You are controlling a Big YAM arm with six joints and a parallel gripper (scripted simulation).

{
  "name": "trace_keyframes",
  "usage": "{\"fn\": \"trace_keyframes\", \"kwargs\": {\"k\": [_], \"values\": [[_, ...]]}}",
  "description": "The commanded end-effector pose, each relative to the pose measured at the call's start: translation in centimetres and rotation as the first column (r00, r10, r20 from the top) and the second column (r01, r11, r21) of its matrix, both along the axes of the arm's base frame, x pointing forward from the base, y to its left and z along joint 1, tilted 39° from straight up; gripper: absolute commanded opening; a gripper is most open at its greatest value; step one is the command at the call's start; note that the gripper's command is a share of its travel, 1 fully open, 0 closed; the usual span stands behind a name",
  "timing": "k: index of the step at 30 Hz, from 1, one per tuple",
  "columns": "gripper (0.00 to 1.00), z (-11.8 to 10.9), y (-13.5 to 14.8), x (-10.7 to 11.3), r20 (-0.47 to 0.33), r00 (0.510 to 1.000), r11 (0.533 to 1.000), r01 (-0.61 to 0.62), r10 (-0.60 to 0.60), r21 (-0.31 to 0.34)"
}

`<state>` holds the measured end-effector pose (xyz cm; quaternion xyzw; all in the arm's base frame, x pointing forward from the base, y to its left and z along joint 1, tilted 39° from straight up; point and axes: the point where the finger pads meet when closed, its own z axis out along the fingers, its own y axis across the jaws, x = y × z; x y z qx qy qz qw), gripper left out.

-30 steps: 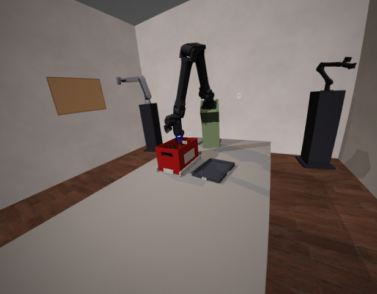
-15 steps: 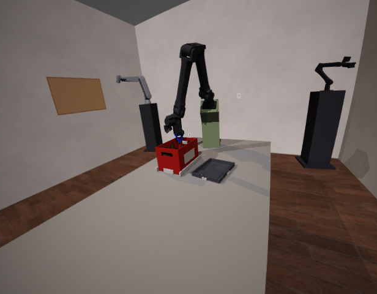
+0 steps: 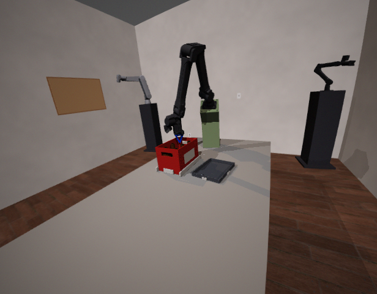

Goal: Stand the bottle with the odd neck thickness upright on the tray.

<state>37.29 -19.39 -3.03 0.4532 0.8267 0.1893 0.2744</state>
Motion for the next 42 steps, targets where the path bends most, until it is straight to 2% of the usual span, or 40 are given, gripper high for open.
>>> {"fn": "trace_keyframes", "kwargs": {"k": [1, 6, 7, 42], "values": [[0.0, 0.03, -0.04, 0.52, 0.005, 1.0, 1.0, 0.004, -0.004, 0.001], [0.0, 0.03, -0.04, 0.52, 0.005, 1.0, 1.0, 0.004, -0.004, 0.001], [0.61, 0.03, -0.04, 0.52, 0.005, 1.0, 1.0, 0.004, -0.004, 0.001], [0.61, -0.11, 0.13, 0.26, -0.001, 1.0, 1.0, 0.004, -0.004, 0.005]]}}
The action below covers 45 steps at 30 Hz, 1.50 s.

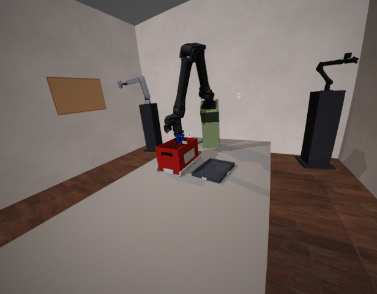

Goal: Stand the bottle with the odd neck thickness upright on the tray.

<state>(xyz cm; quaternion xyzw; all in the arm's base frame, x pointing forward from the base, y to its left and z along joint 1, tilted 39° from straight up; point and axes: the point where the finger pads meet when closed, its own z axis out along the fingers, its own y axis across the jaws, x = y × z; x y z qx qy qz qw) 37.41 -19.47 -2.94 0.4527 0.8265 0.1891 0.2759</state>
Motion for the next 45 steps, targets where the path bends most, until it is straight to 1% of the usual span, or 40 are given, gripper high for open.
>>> {"fn": "trace_keyframes", "kwargs": {"k": [1, 5, 7, 8, 10, 22, 25, 29, 36, 41, 42, 45], "values": [[0.61, -0.1, 0.2, 0.1, -0.003, 1.0, 1.0, 0.004, -0.004, 0.006], [0.61, 0.7, -0.3, -0.4, 0.004, 1.0, 1.0, 0.01, -0.01, -0.003], [0.61, 0.7, -0.3, -0.4, 0.004, 1.0, 1.0, 0.01, -0.01, -0.003], [0.61, 0.1, -0.3, -0.9, -0.011, 1.0, 1.0, 0.012, -0.012, 0.007], [0.61, 0.9, -0.4, -0.9, 0.003, 1.0, 1.0, 0.008, -0.008, -0.006], [0.61, 3.5, -0.6, -2.9, 0.004, 1.0, 1.0, 0.007, -0.007, -0.006], [0.61, 3.7, -0.3, -3.0, 0.004, 1.0, 1.0, -0.002, 0.002, -0.006], [0.61, 4.8, -0.7, -4.0, 0.004, 1.0, 1.0, 0.007, -0.007, -0.006], [0.61, 6.2, -0.7, -5.2, 0.004, 1.0, 1.0, 0.007, -0.007, -0.006], [0.61, 6.6, -0.5, -5.3, 0.003, 1.0, 1.0, -0.002, 0.002, -0.006], [0.61, 5.5, -0.3, -5.6, -0.02, 1.0, 1.0, 0.0, 0.001, 0.015], [0.61, 6.2, -0.7, -5.8, -0.01, 1.0, 1.0, 0.007, -0.007, 0.005]]}}
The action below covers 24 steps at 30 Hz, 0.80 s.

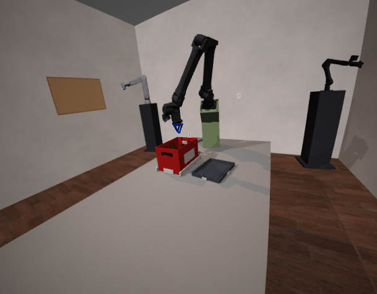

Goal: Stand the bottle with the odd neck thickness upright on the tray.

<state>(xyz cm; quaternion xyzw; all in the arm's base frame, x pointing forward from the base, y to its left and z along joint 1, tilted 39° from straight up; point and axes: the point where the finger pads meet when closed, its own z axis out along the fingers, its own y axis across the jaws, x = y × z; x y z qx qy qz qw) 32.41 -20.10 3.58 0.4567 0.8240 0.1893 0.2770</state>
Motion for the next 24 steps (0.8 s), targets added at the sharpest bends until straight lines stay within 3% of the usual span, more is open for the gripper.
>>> {"fn": "trace_keyframes", "kwargs": {"k": [1, 4, 5, 24], "values": [[0.61, -0.1, 0.14, -0.6, -0.007, 1.0, 1.0, -0.009, 0.009, -0.002], [0.61, 0.08, 0.28, -0.34, -0.001, 1.0, 1.0, -0.017, 0.017, -0.009], [0.0, 0.05, 0.29, -0.35, -0.001, 1.0, 1.0, -0.017, 0.017, -0.008], [0.0, 0.0, 0.3, -0.36, -0.002, 1.0, 1.0, -0.017, 0.017, -0.007]]}}
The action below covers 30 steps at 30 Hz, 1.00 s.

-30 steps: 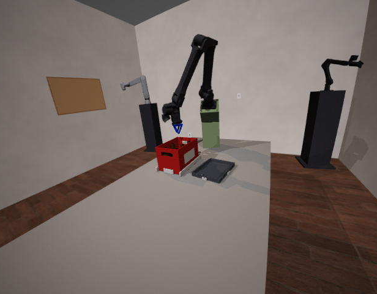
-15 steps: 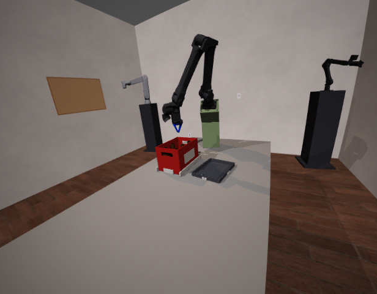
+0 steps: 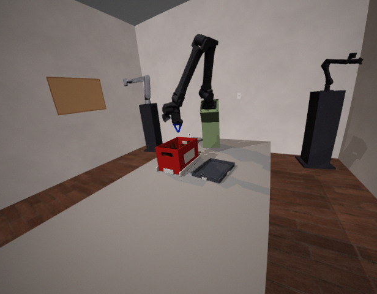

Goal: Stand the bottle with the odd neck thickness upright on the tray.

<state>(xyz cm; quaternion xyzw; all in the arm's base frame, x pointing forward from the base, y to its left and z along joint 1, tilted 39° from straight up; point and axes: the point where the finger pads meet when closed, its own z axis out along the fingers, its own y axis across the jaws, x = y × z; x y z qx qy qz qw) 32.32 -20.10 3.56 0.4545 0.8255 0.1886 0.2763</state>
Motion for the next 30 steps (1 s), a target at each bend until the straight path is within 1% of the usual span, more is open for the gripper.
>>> {"fn": "trace_keyframes", "kwargs": {"k": [1, 14, 16, 17, 20, 23, 24, 26, 27, 28, 29, 30], "values": [[0.0, 0.0, 0.3, -0.3, -0.001, 1.0, 1.0, -0.012, 0.012, -0.005], [0.0, 0.0, 0.3, -0.3, -0.001, 1.0, 1.0, -0.012, 0.012, -0.005], [0.0, 0.6, 1.1, 0.3, 0.006, 1.0, 1.0, -0.006, 0.006, -0.006], [0.0, 1.0, 2.1, 0.8, 0.013, 1.0, 1.0, -0.006, 0.007, -0.013], [0.0, 2.1, 7.0, 1.6, 0.017, 1.0, 1.0, -0.006, 0.006, -0.01], [0.0, 2.0, 7.2, 1.4, 0.006, 1.0, 1.0, -0.006, 0.006, -0.003], [0.0, 2.3, 8.2, 1.6, 0.015, 1.0, 1.0, -0.005, 0.005, -0.006], [0.0, 2.5, 8.8, 1.7, 0.02, 1.0, 1.0, -0.004, 0.005, -0.006], [0.61, 2.4, 8.8, 1.6, 0.017, 1.0, 1.0, -0.004, 0.005, -0.005], [0.61, 1.4, 8.8, 1.3, -0.01, 1.0, 1.0, 0.0, 0.0, 0.01], [0.61, 1.4, 8.1, 1.1, -0.01, 1.0, 1.0, 0.021, -0.021, 0.01], [0.61, 1.4, 8.1, 1.1, -0.01, 1.0, 1.0, 0.021, -0.021, 0.01]]}}
